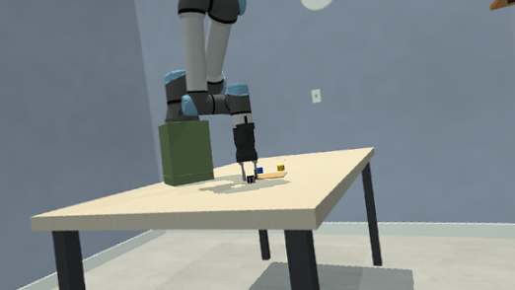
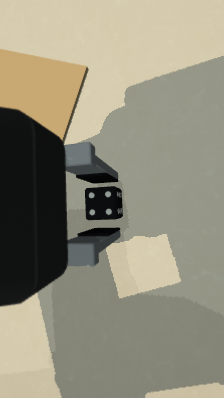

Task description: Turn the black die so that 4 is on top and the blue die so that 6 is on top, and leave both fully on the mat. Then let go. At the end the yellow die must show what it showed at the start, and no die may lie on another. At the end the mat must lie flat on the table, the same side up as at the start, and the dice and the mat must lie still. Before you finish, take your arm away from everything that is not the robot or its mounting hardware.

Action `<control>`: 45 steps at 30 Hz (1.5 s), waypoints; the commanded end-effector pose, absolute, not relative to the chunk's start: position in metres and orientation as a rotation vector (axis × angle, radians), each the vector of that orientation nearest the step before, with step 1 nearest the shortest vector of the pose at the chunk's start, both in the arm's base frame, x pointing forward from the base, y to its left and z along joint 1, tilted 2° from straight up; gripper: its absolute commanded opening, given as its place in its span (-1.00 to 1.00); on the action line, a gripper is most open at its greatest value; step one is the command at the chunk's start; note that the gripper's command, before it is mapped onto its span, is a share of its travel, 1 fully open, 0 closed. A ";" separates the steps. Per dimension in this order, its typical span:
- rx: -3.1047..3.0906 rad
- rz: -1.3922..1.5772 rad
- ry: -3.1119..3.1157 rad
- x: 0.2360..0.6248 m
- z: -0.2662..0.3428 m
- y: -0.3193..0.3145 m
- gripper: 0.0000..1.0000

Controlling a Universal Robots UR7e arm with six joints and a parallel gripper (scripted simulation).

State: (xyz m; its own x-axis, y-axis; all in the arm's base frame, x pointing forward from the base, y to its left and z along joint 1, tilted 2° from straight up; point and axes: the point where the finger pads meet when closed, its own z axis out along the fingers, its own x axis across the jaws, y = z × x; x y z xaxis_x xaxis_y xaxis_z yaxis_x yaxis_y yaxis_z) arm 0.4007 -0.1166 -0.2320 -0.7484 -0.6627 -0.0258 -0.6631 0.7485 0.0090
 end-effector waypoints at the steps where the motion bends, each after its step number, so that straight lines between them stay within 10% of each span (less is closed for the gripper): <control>1: -1.106 0.026 2.917 0.401 -0.238 -0.117 0.57; 44: -1.106 0.026 2.917 0.401 -0.241 -0.117 0.57; 45: -1.106 0.026 2.917 0.401 -0.241 -0.117 -0.02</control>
State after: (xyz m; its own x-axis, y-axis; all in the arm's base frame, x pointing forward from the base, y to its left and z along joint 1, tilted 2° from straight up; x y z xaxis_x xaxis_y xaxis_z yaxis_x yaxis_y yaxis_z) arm 0.4007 -0.1163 -0.2411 -0.7484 -0.6627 -0.0258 -0.6631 0.7485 0.0092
